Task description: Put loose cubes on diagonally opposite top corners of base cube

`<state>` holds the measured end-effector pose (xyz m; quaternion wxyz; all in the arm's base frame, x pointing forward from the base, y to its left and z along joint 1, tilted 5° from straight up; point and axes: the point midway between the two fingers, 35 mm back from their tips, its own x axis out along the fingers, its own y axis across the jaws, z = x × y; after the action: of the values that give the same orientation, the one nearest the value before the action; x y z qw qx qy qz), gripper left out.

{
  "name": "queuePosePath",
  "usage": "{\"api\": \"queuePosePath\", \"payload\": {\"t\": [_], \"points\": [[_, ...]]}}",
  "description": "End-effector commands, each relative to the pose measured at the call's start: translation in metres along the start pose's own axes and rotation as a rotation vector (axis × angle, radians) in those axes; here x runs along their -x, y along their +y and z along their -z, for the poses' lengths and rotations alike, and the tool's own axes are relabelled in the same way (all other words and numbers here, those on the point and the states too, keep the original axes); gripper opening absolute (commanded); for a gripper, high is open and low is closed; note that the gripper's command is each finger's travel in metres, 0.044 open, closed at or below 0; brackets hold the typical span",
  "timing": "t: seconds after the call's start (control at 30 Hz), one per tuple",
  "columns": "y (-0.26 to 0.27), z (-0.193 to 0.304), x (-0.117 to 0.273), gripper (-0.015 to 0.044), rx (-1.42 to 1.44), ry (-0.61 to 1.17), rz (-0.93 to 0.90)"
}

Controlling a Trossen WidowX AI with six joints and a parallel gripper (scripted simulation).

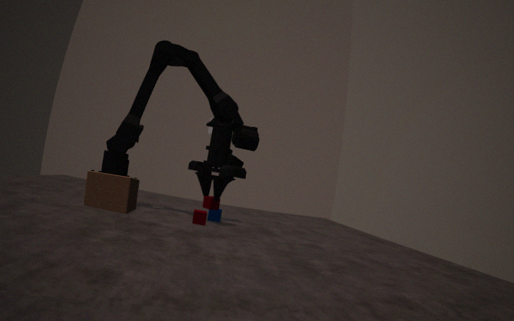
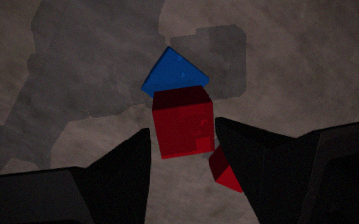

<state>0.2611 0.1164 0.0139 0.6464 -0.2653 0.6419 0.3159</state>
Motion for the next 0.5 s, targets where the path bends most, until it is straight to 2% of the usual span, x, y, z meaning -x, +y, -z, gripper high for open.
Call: {"api": "queuePosePath", "payload": {"t": [0.0,0.47], "points": [[-0.001,-0.002,0.008,0.0205,0.002,-0.007,0.003],[-0.001,-0.002,0.025,0.0205,0.002,-0.007,0.004]]}}
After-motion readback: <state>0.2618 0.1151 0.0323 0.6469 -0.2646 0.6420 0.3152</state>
